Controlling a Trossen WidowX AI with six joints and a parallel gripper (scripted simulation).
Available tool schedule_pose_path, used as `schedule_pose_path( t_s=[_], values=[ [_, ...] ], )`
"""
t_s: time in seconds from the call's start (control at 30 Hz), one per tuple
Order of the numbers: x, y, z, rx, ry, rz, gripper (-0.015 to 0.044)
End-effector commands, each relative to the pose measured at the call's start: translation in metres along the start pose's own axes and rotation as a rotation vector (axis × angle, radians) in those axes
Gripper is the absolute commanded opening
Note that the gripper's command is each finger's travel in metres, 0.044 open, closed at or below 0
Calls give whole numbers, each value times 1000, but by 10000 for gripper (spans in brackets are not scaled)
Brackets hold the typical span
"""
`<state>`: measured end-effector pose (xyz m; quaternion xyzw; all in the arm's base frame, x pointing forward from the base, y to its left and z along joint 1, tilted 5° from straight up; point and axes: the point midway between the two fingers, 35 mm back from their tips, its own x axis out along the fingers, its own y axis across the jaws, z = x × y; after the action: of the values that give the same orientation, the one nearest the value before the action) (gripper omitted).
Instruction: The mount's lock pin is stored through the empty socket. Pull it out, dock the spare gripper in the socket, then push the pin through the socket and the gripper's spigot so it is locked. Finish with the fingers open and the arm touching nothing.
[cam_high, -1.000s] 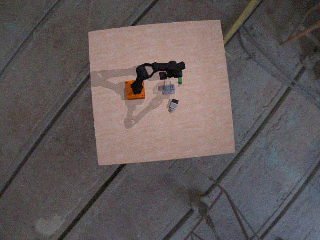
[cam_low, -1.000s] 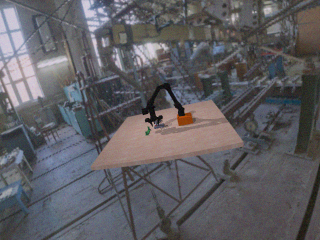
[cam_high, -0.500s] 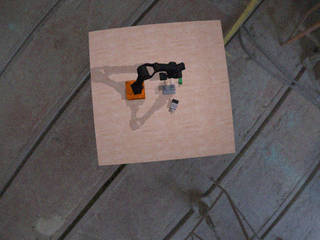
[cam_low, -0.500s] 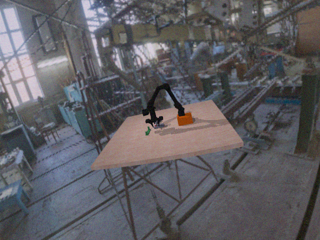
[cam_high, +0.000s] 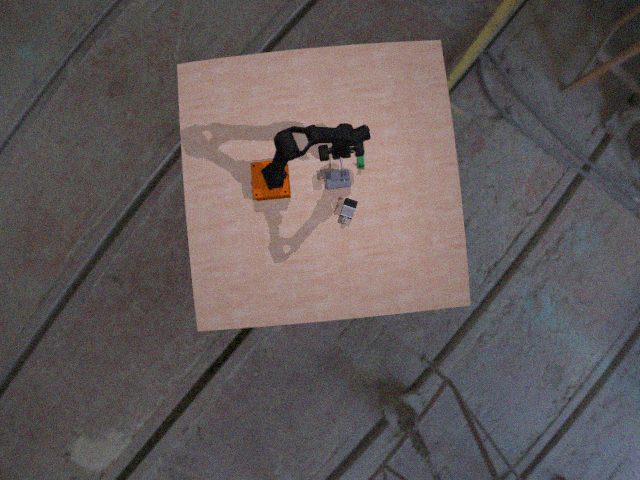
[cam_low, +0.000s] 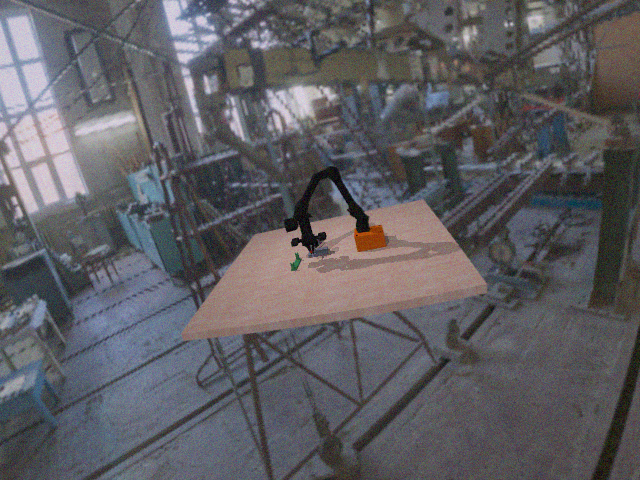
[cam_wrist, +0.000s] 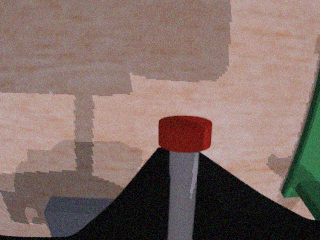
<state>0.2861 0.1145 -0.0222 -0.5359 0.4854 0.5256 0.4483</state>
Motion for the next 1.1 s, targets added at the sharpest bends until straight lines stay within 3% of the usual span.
schedule_pose_path(
  t_s=[0.0, 0.53, 1.07],
  values=[
    [1, 0, 0, -3, 1, 4, 0],
    [-10, 1, 9, -5, -159, 3, 0],
    [-15, -2, 20, -6, -166, -2, 0]
  ],
)
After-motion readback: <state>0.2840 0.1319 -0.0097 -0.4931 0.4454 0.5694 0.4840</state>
